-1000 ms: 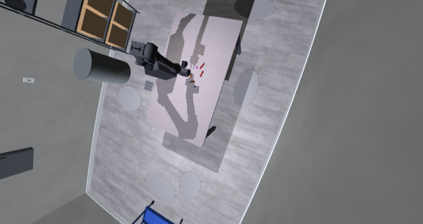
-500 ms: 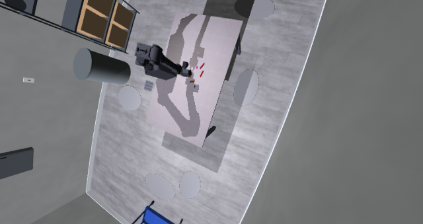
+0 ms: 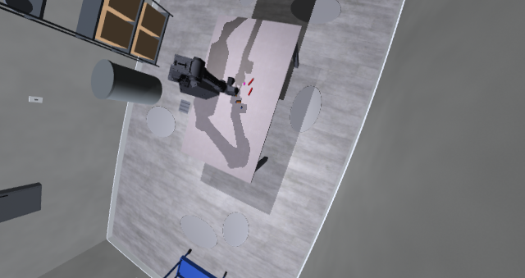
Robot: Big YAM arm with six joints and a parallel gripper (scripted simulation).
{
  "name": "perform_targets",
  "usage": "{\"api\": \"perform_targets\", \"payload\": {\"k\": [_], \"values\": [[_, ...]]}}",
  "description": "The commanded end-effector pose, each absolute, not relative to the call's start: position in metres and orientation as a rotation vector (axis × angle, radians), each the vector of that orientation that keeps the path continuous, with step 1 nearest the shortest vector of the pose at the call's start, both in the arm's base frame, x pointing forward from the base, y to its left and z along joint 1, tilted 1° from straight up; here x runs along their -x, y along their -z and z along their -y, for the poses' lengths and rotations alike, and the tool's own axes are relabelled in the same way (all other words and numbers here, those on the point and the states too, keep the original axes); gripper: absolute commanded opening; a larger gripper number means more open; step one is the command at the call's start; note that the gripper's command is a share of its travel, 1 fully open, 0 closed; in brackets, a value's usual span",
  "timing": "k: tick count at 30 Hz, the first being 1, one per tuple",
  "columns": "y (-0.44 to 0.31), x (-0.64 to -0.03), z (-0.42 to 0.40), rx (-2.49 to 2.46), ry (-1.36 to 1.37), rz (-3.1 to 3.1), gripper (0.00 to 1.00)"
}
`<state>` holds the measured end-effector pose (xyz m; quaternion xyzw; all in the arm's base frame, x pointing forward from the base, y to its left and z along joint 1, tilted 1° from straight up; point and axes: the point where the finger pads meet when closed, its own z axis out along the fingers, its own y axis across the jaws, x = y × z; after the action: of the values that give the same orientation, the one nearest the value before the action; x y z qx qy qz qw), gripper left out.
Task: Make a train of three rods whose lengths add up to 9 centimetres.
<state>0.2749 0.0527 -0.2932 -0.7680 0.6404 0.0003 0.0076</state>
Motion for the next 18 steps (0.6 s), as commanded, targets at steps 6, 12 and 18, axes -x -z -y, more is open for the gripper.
{"api": "perform_targets", "payload": {"k": [6, 12, 18], "values": [[0.2982, -0.2800, -0.0514, 2.396, 0.013, -1.991, 0.23], [0.2971, -0.2818, -0.0517, 2.394, 0.016, -1.990, 0.23], [0.2971, -0.2818, -0.0517, 2.394, 0.016, -1.990, 0.23]]}}
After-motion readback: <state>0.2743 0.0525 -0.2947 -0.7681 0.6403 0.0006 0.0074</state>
